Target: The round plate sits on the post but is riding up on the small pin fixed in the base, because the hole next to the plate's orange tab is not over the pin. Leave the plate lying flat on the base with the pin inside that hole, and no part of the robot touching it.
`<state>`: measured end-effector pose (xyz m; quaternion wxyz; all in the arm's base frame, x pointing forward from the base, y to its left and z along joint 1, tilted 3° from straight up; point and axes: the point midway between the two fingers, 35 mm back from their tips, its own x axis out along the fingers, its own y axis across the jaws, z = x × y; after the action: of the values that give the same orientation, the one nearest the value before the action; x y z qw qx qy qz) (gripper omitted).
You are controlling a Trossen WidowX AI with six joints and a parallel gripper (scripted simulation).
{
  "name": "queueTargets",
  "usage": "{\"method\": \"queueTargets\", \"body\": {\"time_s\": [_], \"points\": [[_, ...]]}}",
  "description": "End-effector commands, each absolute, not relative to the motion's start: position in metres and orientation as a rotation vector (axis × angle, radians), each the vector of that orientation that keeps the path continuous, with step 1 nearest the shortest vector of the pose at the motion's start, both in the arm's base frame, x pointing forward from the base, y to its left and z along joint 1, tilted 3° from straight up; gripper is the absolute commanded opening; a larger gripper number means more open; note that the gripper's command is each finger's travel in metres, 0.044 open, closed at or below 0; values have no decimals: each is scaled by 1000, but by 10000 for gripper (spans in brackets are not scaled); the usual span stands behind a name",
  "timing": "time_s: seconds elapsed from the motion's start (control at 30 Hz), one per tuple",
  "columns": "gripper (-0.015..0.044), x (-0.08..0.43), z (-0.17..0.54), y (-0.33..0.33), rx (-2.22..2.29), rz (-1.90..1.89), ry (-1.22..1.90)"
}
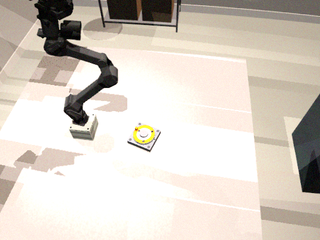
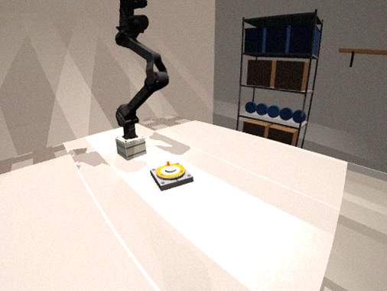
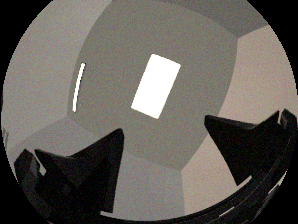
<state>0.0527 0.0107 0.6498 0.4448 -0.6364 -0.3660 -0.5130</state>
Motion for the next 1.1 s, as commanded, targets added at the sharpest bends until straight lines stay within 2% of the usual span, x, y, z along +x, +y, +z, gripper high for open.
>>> {"method": "queueTargets", "body": {"time_s": [0.0, 0.23, 0.33, 0.47, 0.67, 0.77, 0.87, 1.07], "points": [[374, 50, 650, 10, -1567, -1276, -914], [190, -45, 647, -53, -1112, -1416, -1087], [111, -58, 642, -75, -1001, -1432, -1098], [6, -76, 620, -140, -702, -1449, -1080], [0, -65, 585, -212, -411, -1426, -984], [0, -40, 556, -256, -239, -1387, -884], [0, -24, 549, -266, -163, -1340, -882], [0, 36, 494, -317, 74, -1263, -678]]}}
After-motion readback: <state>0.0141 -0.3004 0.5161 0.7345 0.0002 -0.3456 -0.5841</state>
